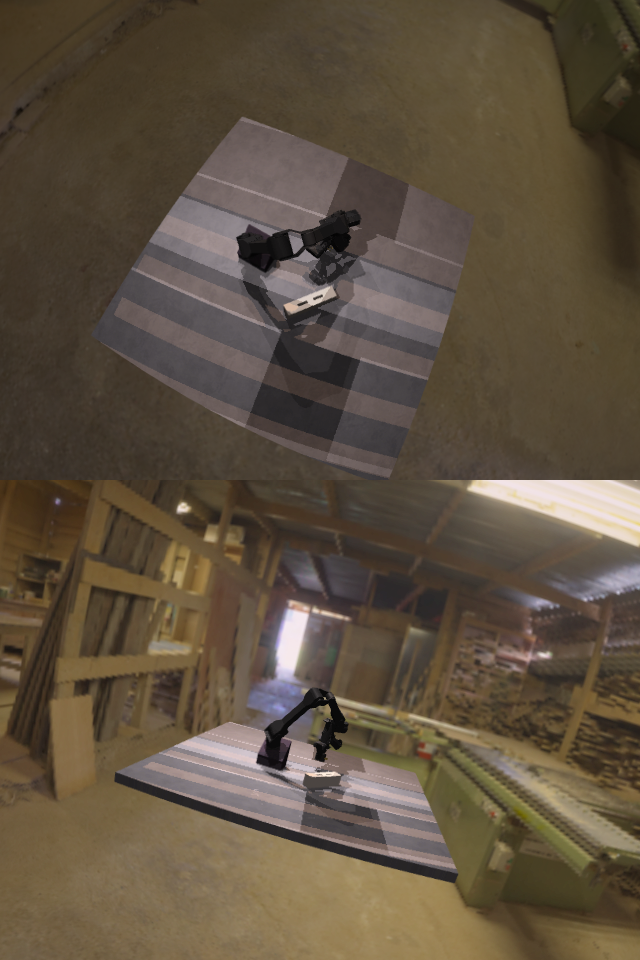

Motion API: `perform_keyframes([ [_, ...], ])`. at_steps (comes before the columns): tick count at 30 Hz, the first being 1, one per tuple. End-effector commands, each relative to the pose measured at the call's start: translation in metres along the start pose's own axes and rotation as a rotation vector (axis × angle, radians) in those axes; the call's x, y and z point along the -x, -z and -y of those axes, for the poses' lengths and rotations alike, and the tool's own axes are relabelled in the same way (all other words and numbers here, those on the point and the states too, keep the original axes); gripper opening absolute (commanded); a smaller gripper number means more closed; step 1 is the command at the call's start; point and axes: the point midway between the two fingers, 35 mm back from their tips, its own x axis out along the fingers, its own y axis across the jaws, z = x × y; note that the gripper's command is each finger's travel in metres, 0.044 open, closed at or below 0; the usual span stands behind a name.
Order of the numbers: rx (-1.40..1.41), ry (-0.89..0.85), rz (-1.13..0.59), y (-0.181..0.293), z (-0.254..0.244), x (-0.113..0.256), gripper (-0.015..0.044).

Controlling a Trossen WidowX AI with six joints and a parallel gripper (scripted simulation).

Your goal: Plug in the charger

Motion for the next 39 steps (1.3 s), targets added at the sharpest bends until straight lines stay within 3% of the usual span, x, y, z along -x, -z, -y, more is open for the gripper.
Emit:
perform_keyframes([
  [1,-0.037,-0.006,-0.005,-0.003,0.009,-0.002,0.0],
  [39,-0.334,-0.028,-0.005,-0.017,0.093,-0.031,0.0],
])
